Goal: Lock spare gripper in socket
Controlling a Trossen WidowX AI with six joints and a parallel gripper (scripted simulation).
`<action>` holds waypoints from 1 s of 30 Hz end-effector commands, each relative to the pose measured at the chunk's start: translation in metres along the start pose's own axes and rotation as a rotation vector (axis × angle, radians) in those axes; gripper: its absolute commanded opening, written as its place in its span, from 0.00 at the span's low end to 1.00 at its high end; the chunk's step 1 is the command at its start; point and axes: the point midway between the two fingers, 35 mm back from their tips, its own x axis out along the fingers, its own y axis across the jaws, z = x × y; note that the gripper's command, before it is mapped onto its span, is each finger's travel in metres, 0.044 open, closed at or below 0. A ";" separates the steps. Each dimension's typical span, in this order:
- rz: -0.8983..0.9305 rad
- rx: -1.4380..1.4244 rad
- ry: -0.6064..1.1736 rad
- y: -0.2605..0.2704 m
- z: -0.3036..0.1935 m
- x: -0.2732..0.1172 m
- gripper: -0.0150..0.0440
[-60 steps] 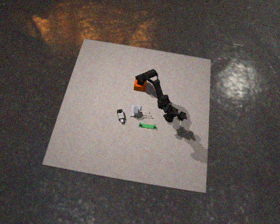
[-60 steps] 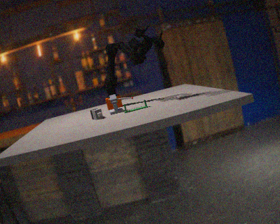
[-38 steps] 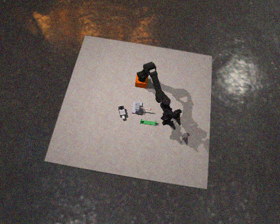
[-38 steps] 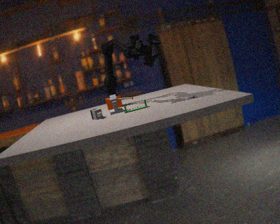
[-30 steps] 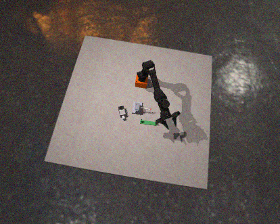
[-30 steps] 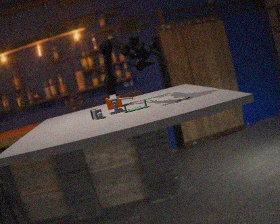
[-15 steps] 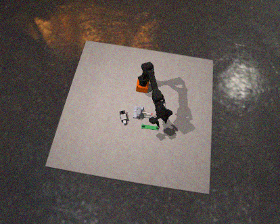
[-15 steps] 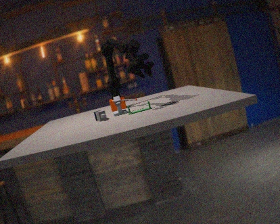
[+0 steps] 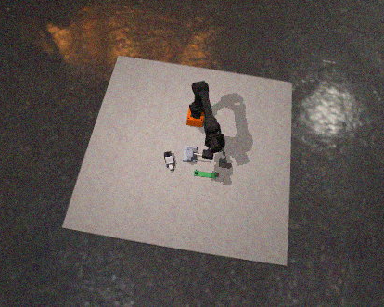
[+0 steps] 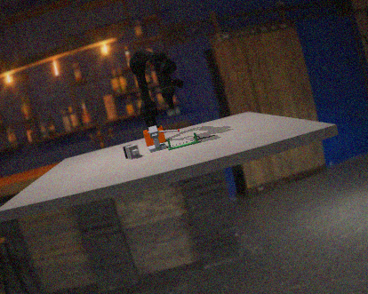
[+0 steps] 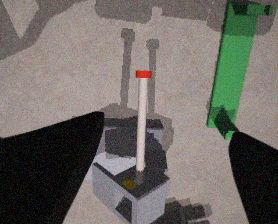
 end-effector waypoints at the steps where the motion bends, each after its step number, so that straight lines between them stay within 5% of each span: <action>1: 0.047 -0.090 0.034 0.011 -0.009 -0.003 0.76; 7: 0.047 -0.090 0.034 0.011 -0.010 0.003 0.76; 14: 0.047 -0.090 0.035 0.013 -0.021 0.064 0.76; 30: 0.047 -0.090 0.035 0.013 -0.019 0.086 0.76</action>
